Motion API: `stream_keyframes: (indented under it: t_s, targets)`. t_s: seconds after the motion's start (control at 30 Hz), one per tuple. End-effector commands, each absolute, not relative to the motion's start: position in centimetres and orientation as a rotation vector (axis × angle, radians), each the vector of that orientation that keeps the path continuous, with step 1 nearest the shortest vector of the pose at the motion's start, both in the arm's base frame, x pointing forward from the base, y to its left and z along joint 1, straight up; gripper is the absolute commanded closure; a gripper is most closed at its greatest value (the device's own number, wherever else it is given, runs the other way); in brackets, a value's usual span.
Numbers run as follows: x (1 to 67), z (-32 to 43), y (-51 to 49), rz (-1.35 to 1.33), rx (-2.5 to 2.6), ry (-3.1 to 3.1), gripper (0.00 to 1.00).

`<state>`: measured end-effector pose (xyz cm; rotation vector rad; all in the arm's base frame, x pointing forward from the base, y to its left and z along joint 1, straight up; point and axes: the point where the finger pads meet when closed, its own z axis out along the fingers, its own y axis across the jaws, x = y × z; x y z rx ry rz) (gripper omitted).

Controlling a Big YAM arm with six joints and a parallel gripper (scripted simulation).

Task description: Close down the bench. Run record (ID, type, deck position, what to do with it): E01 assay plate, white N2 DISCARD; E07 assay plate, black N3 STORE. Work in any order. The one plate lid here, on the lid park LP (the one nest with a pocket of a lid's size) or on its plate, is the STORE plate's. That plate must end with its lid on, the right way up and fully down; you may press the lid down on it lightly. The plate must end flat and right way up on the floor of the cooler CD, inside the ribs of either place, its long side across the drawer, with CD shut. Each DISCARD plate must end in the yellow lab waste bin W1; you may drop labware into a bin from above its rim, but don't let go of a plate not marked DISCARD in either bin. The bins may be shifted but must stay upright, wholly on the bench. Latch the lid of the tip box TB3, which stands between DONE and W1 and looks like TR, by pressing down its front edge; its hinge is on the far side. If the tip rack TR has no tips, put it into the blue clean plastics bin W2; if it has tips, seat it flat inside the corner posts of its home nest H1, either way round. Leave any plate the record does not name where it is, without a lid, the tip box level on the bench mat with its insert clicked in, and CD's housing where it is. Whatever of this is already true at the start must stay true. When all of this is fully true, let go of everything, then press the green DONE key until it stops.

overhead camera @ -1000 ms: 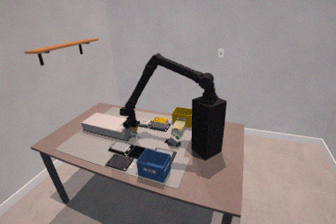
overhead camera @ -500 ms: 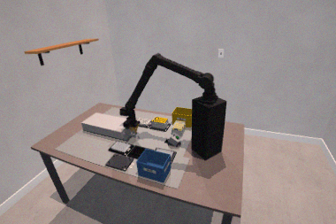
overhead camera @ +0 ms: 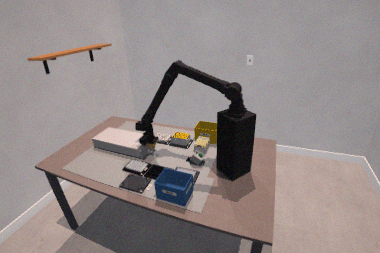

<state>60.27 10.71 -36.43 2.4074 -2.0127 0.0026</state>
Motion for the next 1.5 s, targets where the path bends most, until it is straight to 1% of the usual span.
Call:
stream_keyframes:
  t_s: [0.0,0.2,0.23,0.37,0.57,0.77,0.8,1.47]
  targets:
    - [63.0,-33.8,10.7,0.07,2.422,-2.072,0.7]
    - [62.4,-33.7,10.7,0.069,2.422,-2.071,0.7]
    - [60.1,-36.4,10.3,0.023,2.396,-2.049,0.7]
    - [61.7,-33.8,10.6,0.069,2.422,-2.071,0.7]
    - [59.6,-35.5,10.2,0.04,2.406,-2.057,0.7]
    - [59.1,-34.9,10.1,0.03,2.4,-2.052,0.7]
    - [57.4,-36.8,9.8,-0.008,2.379,-2.033,0.7]
    - [57.4,-36.8,9.8,-0.008,2.379,-2.033,0.7]
